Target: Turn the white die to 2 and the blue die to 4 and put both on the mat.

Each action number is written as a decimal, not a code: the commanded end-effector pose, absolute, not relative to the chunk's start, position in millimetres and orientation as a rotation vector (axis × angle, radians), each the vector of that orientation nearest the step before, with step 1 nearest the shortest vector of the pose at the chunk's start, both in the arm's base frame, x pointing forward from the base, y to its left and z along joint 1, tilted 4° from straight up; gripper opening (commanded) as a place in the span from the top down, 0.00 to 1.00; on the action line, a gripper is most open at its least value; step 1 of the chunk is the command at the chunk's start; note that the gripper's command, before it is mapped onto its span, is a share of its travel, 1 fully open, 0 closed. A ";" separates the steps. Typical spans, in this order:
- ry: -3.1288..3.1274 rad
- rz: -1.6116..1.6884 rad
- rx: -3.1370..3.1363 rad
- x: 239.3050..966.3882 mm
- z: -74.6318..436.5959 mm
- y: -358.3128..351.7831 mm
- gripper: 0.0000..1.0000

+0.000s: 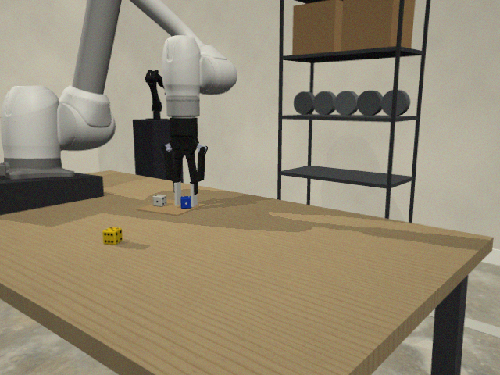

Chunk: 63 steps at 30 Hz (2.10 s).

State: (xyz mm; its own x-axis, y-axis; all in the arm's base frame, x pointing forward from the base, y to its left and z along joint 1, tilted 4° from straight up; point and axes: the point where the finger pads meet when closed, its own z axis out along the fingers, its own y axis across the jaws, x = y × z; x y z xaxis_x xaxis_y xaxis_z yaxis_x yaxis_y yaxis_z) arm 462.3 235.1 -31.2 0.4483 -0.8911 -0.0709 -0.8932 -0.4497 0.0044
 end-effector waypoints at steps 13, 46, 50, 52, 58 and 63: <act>1.628 0.106 -2.645 461.2 8.9 234.6 0.65; 1.628 0.106 -2.645 463.1 56.2 231.5 0.00; 1.628 0.106 -2.645 463.1 56.2 231.5 0.00; 1.628 0.106 -2.645 463.1 56.2 231.5 0.00; 1.628 0.106 -2.645 463.1 56.2 231.5 0.00; 1.628 0.106 -2.645 463.1 56.2 231.5 0.00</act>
